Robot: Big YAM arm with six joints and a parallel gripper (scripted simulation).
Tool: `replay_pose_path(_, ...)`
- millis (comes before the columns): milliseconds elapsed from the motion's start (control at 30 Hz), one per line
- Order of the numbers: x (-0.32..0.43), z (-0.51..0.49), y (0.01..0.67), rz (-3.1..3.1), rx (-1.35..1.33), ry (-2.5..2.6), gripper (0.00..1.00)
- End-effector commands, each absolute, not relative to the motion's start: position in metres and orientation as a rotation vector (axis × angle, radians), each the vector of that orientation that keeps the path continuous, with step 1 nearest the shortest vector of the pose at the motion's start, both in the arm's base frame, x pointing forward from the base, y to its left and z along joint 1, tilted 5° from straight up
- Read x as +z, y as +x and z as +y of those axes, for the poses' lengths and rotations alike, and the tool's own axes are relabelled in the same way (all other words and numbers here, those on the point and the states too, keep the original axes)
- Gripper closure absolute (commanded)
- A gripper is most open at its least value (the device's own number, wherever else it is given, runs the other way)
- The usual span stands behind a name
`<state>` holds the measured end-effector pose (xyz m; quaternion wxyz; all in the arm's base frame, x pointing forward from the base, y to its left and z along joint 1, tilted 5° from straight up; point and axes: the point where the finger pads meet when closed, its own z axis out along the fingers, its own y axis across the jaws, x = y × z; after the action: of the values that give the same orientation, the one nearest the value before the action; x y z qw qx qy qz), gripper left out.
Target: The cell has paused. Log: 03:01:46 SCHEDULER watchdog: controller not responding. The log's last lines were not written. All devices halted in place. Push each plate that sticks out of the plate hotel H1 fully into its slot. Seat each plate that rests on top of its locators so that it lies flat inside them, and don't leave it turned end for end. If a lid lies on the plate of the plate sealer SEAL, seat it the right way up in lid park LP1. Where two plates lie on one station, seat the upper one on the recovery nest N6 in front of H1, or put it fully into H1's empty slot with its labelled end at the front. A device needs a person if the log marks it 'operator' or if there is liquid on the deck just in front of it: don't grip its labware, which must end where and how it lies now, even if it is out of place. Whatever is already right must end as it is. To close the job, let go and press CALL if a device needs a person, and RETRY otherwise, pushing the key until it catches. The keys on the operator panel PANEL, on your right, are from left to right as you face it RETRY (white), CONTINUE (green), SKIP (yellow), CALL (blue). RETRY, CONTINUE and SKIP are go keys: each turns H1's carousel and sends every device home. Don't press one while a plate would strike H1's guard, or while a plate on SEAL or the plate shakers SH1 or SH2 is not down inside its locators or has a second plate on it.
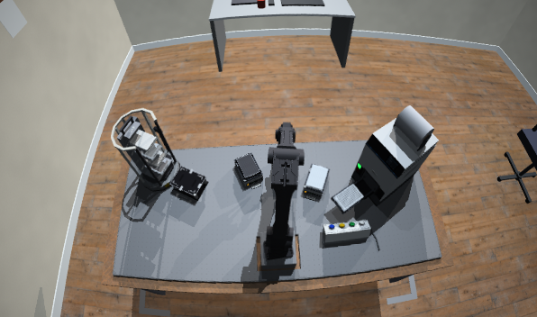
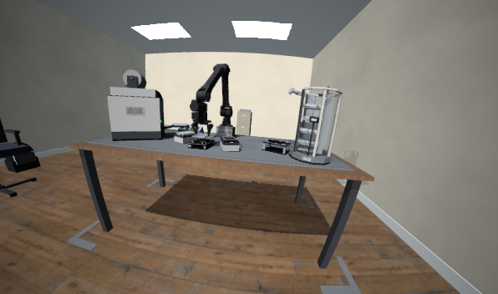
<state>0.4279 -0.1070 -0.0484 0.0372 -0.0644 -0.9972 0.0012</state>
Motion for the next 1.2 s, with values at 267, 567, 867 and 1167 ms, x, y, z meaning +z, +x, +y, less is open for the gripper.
replay_pose_path(267,-0.060,-0.115,0.425,-3.054,0.003,-0.202,0.16)
replay_pose_path(567,-0.065,-0.114,0.424,-3.054,0.003,-0.202,0.16)
replay_pose_path(867,-0.068,-0.114,0.423,-3.054,0.003,-0.202,0.16)
replay_pose_path(1167,-0.073,-0.114,0.422,-3.054,0.003,-0.202,0.16)
